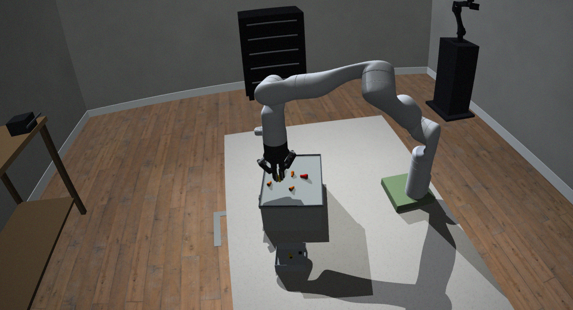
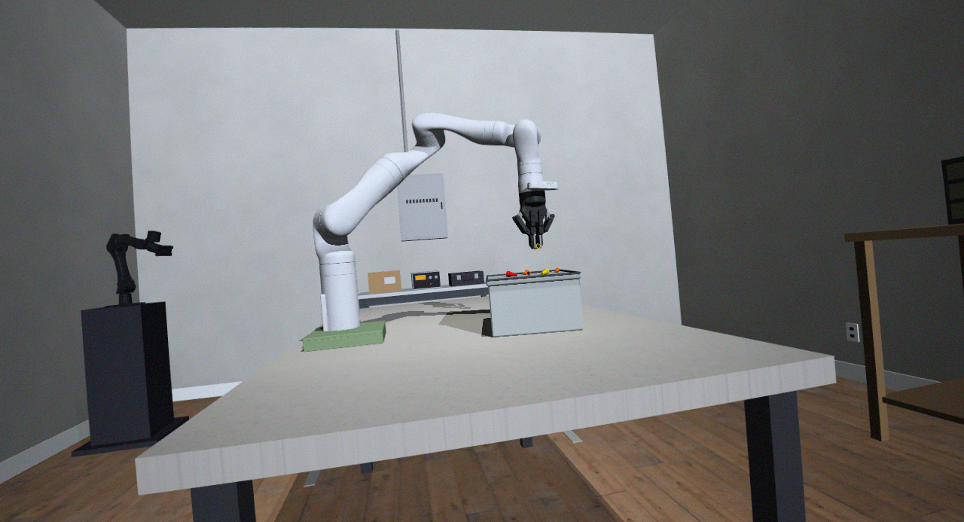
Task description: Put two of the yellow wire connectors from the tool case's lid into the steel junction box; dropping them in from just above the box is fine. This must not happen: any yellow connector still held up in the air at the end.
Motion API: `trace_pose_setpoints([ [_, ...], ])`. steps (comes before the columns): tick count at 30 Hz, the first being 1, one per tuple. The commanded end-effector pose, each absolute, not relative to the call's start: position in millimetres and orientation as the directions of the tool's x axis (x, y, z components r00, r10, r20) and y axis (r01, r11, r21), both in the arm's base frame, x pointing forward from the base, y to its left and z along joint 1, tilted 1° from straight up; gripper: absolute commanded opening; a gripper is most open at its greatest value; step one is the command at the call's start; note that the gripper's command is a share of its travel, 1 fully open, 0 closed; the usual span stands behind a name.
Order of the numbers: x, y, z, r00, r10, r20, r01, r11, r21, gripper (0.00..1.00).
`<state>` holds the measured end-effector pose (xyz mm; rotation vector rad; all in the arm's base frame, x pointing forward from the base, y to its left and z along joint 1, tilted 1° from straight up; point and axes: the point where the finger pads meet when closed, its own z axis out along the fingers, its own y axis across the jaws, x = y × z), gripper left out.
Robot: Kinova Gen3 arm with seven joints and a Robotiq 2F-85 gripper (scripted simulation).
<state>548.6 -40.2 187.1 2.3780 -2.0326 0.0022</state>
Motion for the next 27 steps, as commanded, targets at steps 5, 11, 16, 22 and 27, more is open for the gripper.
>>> trace_pose_setpoints([
  [5, 553.4, 56.2, 188.0, 0.193, -0.981, 0.011, -0.981, -0.192, 0.006, 0.18],
  [11, 554.3, 89.3, 187.6, 0.193, -0.981, 0.011, -0.981, -0.192, 0.006, 0.18],
  [16, 555.1, 123.7, 187.1, 0.193, -0.981, 0.011, -0.981, -0.192, 0.006, 0.18],
  [22, 555.9, 153.3, 186.8, 0.193, -0.981, 0.011, -0.981, -0.192, 0.006, 0.18],
  [27, 556.2, 163.2, 186.6, 0.193, -0.981, 0.011, -0.981, -0.192, 0.006, 0.18],
])
